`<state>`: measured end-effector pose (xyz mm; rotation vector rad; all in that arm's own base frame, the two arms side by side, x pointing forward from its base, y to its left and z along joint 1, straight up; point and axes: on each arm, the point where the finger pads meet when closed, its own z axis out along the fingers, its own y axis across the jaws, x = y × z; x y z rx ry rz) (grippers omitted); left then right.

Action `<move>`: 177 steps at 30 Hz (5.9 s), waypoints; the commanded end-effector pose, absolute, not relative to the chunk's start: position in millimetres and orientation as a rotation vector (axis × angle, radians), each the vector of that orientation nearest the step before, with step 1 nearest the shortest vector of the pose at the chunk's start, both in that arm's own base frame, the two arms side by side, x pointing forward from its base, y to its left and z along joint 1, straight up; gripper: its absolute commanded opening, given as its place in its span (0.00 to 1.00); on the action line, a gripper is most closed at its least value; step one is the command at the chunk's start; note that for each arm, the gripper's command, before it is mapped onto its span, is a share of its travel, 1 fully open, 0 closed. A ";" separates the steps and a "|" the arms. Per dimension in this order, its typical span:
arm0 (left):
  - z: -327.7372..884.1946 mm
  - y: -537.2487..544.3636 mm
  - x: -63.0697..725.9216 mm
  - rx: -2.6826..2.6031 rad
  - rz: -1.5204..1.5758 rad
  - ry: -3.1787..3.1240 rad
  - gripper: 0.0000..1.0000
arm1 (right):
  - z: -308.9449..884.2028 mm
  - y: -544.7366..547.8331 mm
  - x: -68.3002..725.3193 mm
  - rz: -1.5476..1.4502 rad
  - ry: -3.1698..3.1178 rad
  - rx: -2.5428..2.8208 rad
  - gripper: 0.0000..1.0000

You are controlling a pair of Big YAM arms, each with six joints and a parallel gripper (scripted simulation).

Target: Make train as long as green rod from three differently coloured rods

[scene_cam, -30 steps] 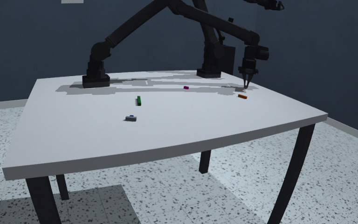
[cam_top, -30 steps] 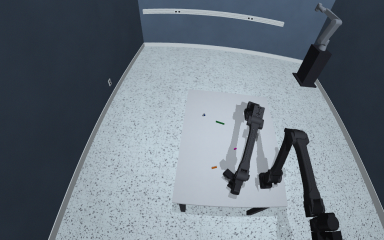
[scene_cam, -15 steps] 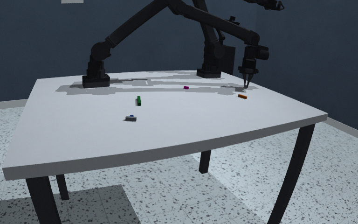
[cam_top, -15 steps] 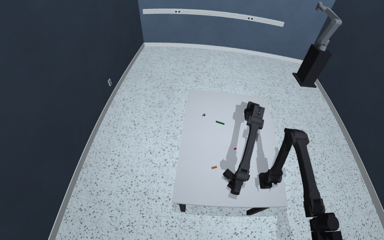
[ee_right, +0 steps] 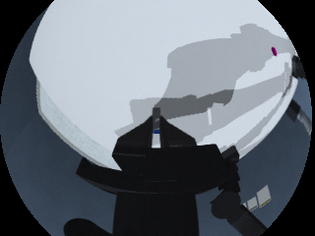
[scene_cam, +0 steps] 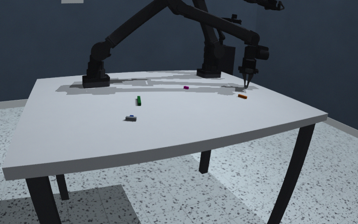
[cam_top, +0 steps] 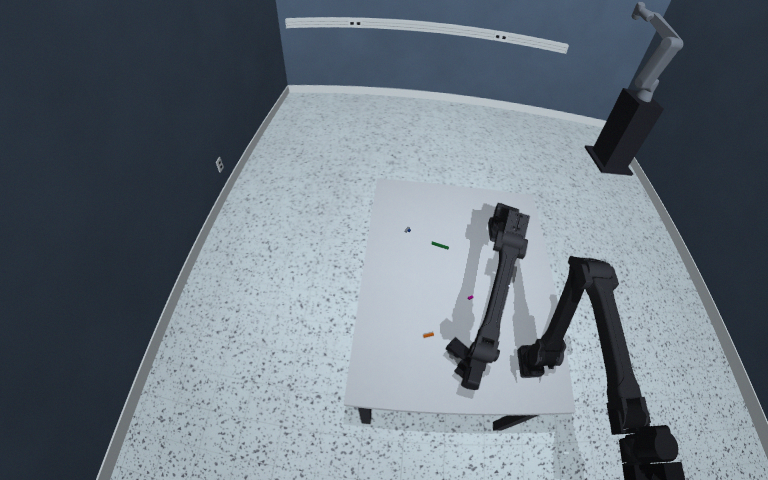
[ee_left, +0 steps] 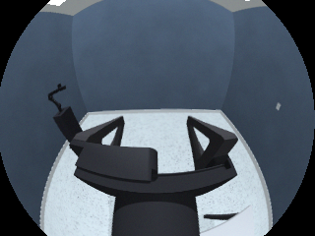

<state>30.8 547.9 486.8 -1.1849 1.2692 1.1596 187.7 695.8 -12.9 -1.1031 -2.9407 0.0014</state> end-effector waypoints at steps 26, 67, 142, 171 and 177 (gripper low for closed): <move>500.5 544.3 26.1 -1.175 1.175 1.231 1.00 | 1.8 715.8 184.1 -0.072 -2.939 -1.097 0.08; 500.5 544.3 26.1 -1.175 1.175 1.231 1.00 | 67.6 716.7 184.4 -0.134 -2.933 -1.094 0.23; 500.5 544.3 26.1 -1.175 1.175 1.231 1.00 | 124.8 711.9 183.1 -0.131 -2.934 -1.094 1.00; 500.5 544.3 26.1 -1.175 1.175 1.231 1.00 | 94.6 655.0 252.7 -0.076 -3.101 -0.537 1.00; 500.5 544.3 26.1 -1.175 1.175 1.231 1.00 | 92.0 641.2 266.9 -0.075 -3.128 -0.381 1.00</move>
